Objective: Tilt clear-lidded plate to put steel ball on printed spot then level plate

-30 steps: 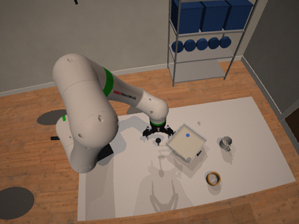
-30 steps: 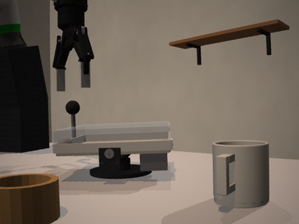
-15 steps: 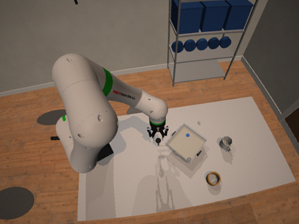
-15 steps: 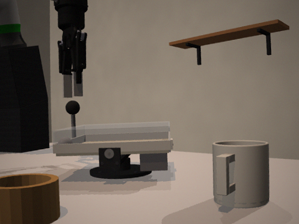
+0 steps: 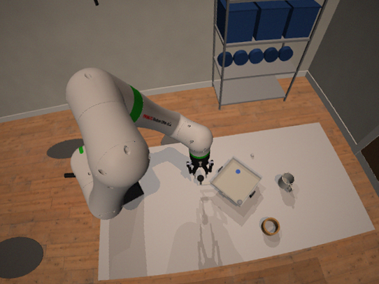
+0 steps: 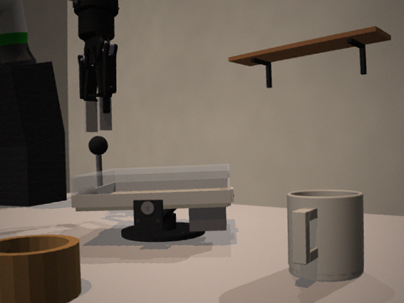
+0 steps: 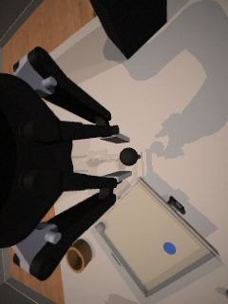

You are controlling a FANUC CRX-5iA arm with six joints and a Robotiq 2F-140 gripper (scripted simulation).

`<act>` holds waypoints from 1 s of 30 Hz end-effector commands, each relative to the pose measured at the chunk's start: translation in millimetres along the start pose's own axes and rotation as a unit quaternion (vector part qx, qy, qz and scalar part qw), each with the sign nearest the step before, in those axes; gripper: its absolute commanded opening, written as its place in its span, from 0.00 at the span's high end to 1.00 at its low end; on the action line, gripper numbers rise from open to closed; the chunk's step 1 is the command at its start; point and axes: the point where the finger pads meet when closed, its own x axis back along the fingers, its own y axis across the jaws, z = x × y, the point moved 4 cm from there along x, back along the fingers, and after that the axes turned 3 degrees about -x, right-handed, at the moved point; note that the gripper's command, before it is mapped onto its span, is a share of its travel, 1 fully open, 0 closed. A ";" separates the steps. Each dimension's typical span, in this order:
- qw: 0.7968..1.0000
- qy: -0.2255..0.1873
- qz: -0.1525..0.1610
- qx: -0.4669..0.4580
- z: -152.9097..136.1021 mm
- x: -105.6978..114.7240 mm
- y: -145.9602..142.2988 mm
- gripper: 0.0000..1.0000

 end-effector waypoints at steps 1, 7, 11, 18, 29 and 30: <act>1.000 0.000 0.000 0.000 0.1 0.1 0.2 0.58; 1.000 0.000 0.000 0.000 0.1 0.1 0.2 0.58; 1.000 0.000 0.000 0.000 0.1 0.0 0.2 0.58; 1.000 0.000 0.000 0.000 0.1 -1.1 0.2 0.58; 1.000 -0.001 0.000 0.000 0.1 -6.3 0.1 0.58; 1.000 -0.001 0.000 0.000 0.0 -7.1 0.1 0.58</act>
